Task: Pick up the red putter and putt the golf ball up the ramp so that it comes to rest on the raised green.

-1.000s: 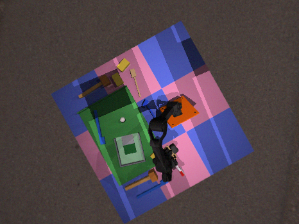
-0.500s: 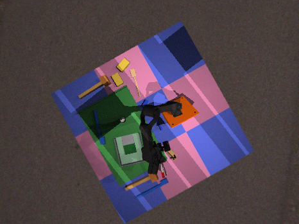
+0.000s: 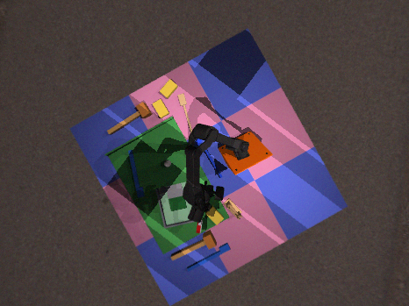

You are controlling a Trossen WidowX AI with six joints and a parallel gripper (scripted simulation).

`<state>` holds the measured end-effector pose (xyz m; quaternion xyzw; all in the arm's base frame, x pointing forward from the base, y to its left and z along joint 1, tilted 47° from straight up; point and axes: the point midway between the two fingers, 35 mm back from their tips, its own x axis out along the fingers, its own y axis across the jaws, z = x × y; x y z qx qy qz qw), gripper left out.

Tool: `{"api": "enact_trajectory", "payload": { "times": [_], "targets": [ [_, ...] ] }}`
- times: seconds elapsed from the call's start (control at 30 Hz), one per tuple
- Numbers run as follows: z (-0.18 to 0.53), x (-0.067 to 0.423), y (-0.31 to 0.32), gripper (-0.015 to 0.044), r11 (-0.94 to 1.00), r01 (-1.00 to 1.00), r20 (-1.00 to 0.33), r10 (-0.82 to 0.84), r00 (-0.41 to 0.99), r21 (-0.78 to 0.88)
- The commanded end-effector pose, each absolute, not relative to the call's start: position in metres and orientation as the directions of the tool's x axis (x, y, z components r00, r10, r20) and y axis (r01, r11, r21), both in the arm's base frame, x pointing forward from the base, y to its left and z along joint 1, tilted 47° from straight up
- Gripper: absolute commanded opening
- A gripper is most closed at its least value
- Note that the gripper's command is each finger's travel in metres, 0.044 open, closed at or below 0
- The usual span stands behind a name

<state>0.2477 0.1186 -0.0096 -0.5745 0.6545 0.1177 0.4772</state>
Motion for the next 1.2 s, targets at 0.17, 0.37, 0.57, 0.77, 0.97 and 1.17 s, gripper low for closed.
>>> {"api": "enact_trajectory", "payload": {
  "times": [0.17,0.37,0.57,0.77,0.97,1.17],
  "targets": [
    [0.025,0.253,0.084,0.0,0.469,-0.711,-0.756,-0.641,0.134,-0.523],
    [0.045,0.252,0.059,0.0,0.556,-0.586,-0.749,-0.647,0.139,-0.589],
    [0.062,0.247,0.034,0.0,0.626,-0.443,-0.74,-0.657,0.143,-0.642],
    [0.078,0.24,0.01,0.0,0.676,-0.286,-0.728,-0.669,0.145,-0.679],
    [0.092,0.229,-0.014,0.0,0.704,-0.121,-0.714,-0.685,0.145,-0.7],
    [0.104,0.216,-0.036,0.0,0.709,0.048,-0.698,-0.702,0.142,-0.704]
  ]
}}
